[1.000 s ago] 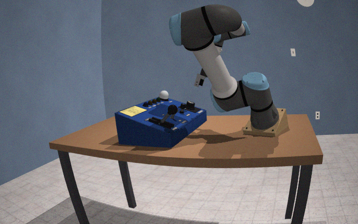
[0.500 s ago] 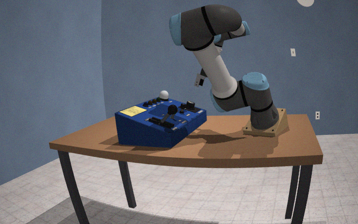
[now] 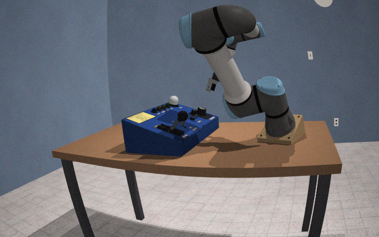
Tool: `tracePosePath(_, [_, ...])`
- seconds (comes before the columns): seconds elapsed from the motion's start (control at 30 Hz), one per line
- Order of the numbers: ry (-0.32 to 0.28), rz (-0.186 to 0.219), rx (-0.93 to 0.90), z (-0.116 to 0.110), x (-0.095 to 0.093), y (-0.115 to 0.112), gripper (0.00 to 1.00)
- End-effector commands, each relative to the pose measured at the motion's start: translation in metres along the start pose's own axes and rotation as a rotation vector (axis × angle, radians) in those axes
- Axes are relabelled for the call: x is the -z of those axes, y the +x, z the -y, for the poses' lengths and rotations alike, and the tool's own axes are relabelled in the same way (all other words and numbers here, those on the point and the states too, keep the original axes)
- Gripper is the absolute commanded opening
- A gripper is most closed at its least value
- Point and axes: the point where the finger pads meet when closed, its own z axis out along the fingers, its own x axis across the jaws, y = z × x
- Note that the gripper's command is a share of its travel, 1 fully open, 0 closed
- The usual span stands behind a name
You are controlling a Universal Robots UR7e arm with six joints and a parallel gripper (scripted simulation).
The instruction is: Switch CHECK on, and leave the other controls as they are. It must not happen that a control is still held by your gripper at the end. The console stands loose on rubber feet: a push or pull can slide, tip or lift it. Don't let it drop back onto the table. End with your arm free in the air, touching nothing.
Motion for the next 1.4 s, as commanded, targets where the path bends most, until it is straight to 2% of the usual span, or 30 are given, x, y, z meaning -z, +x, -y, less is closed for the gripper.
tracePosePath(0.0, [0.002,-0.009,0.003,0.002,0.01,0.002,1.0])
tracePosePath(0.23, [0.002,-0.009,0.003,0.003,0.022,0.002,1.0])
tracePosePath(0.67, [0.001,-0.009,0.003,0.006,0.068,0.002,1.0])
tracePosePath(1.03, [0.001,-0.006,0.001,0.007,0.087,0.002,1.0])
tracePosePath(1.37, [0.001,-0.005,0.002,0.007,0.089,0.002,1.0])
